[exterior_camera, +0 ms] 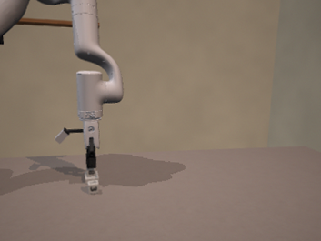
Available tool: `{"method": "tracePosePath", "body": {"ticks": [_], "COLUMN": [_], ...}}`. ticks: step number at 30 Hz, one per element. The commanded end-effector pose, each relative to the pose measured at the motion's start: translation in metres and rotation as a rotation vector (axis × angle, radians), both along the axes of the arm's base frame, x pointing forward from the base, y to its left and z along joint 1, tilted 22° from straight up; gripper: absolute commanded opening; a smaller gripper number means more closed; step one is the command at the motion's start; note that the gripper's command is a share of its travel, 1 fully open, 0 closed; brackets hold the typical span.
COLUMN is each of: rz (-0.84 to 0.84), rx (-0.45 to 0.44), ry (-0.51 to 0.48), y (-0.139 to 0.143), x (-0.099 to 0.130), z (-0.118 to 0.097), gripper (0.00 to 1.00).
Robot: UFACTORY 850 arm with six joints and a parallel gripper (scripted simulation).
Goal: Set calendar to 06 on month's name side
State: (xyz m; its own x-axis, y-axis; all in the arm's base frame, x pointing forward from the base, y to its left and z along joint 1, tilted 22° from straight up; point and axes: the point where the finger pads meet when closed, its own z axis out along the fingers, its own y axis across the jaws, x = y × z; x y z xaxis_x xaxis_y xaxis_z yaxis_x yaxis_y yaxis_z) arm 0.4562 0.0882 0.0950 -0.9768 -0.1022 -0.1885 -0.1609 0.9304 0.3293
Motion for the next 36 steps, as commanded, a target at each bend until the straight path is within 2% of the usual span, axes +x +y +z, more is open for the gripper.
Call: {"method": "tracePosePath", "body": {"ticks": [1, 14, 36], "rz": [0.0, 0.0, 0.0], "rx": [0.0, 0.0, 0.0], "ry": [-0.002, -0.002, -0.002], "y": [0.001, 0.008, 0.008], "x": [0.001, 0.004, 0.004], "z": [-0.002, -0.02, -0.022], "gripper": [0.49, 0.49, 0.49]}}
